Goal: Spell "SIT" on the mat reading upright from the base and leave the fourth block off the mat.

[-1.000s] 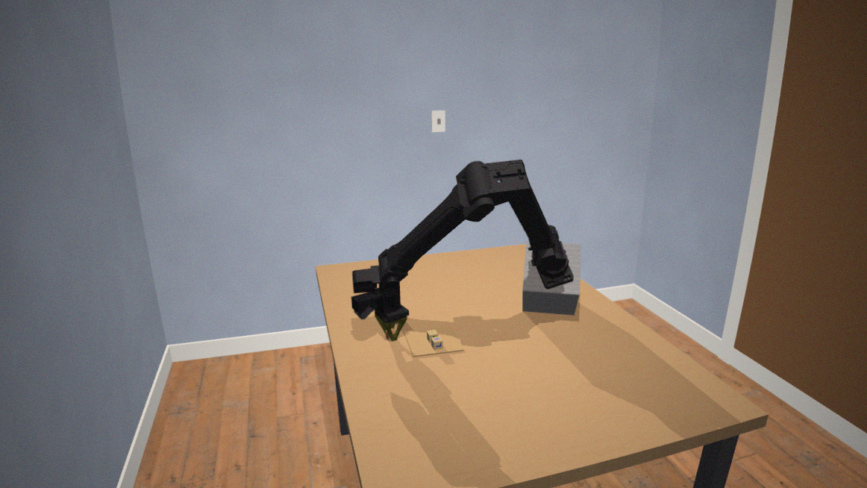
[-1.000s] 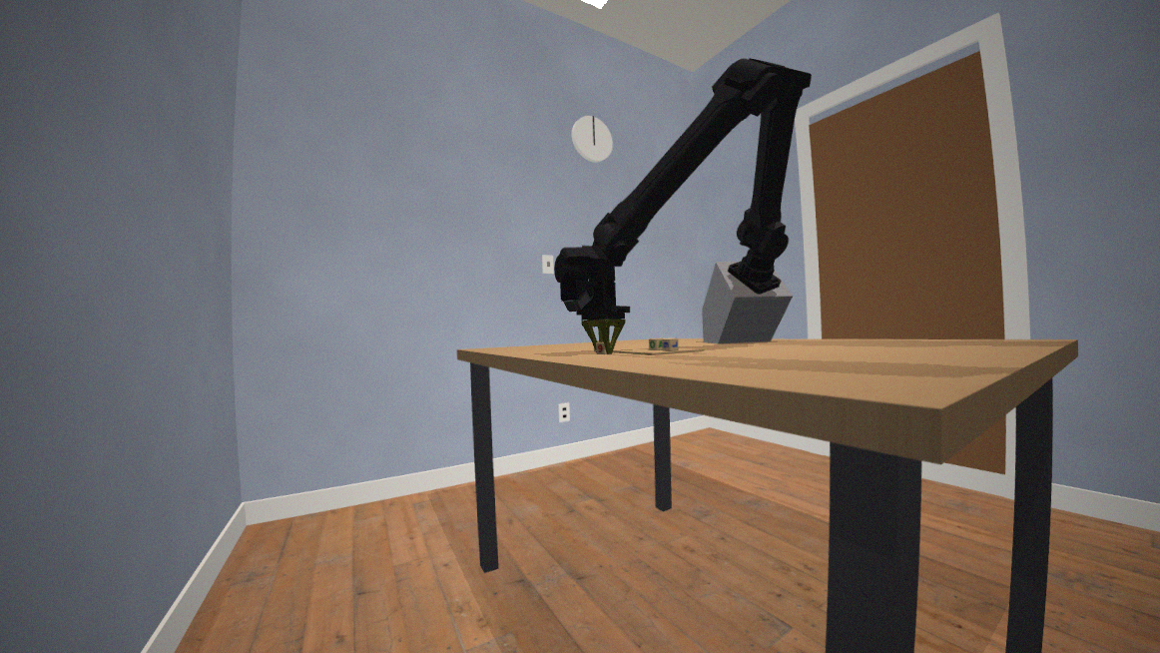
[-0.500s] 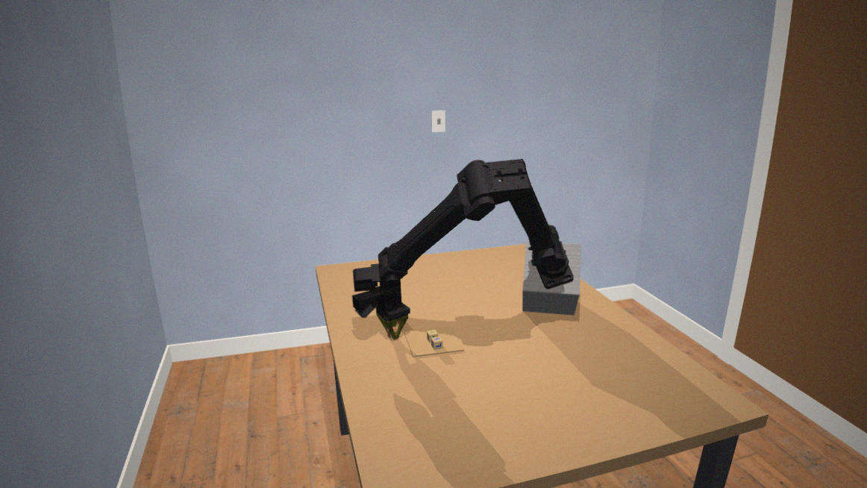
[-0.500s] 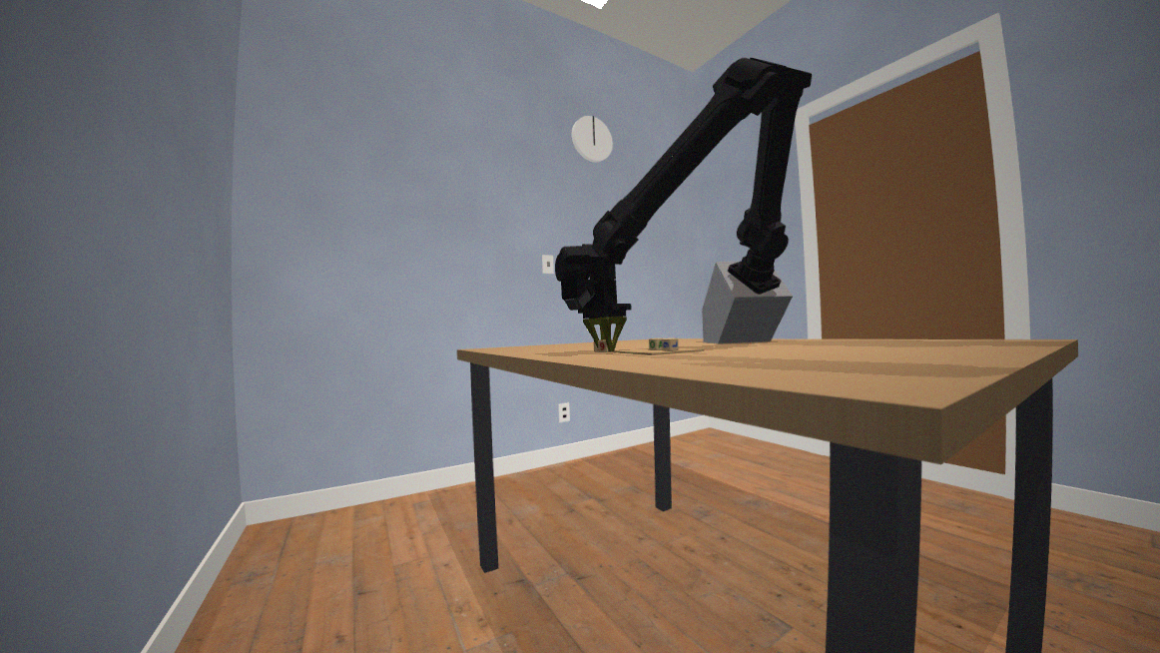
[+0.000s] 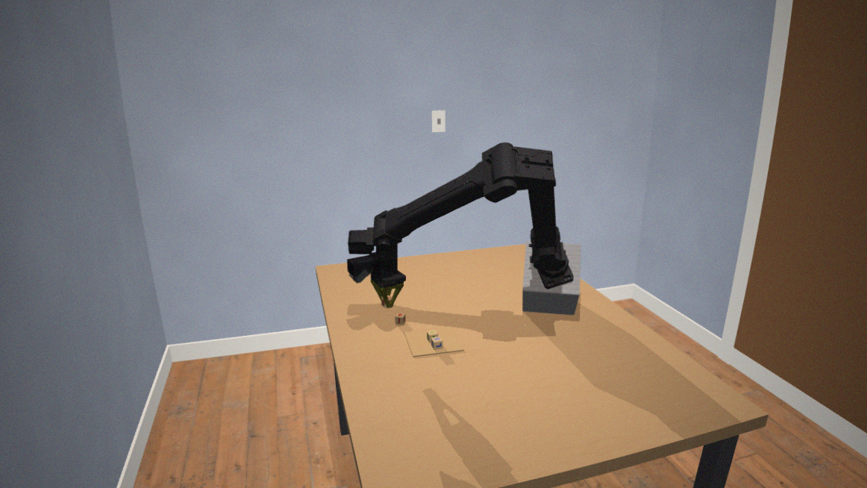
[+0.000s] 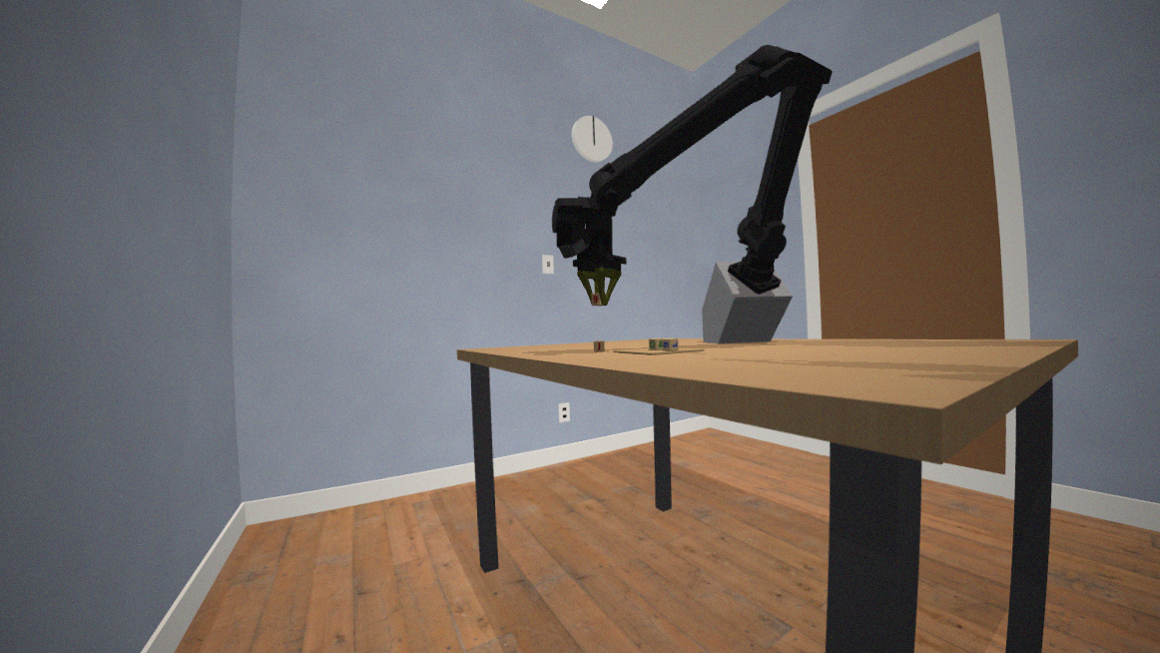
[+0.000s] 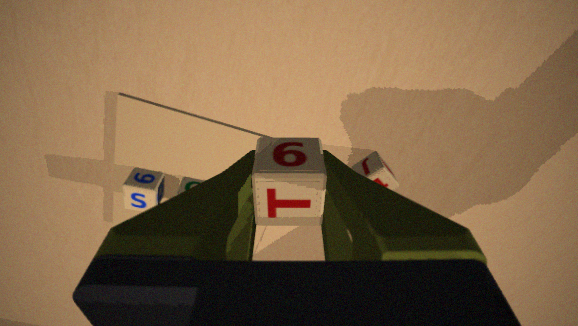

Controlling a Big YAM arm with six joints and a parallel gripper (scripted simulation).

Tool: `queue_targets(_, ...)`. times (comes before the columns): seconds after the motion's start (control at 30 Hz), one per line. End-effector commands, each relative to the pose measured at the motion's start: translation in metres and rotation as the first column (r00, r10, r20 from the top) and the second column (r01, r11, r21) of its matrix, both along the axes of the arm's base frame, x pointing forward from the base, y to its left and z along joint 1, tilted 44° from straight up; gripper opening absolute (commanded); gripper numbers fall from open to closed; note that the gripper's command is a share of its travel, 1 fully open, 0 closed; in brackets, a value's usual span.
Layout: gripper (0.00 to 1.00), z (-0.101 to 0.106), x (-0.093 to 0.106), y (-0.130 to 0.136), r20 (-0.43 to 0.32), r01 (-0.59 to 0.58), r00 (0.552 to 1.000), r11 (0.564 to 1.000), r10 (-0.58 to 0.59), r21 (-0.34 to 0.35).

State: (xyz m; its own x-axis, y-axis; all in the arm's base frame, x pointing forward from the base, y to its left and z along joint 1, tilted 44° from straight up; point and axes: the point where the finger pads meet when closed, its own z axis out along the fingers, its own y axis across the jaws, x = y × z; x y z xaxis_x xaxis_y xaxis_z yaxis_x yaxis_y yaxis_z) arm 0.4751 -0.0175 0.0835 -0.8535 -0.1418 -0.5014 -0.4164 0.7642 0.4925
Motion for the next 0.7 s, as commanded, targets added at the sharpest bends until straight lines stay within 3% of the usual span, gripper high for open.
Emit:
queue_targets(0.0, 0.2, -0.005, -0.004, 0.002, -0.011, -0.034, 0.999, 0.999, 0.034, 0.002)
queue_targets(0.07, 0.2, -0.005, -0.004, -0.005, -0.011, -0.021, 1.0, 1.0, 0.021, 0.001)
queue_targets(0.17, 0.2, 0.013, 0.006, -0.008, 0.041, -0.02, 0.999, 1.0, 0.021, -0.017)
queue_targets(0.3, 0.2, 0.014, 0.005, -0.008, 0.042, -0.02, 0.999, 1.0, 0.02, -0.017)
queue_targets(0.43, 0.2, 0.006, -0.006, -0.009, -0.01, 0.029, 1.0, 1.0, -0.029, 0.007)
queue_targets(0.53, 0.2, 0.011, -0.001, -0.013, -0.007, 0.051, 0.999, 0.999, -0.051, 0.009)
queue_targets(0.67, 0.2, 0.003, -0.015, -0.011, -0.131, 0.176, 0.977, 0.983, -0.167, 0.055)
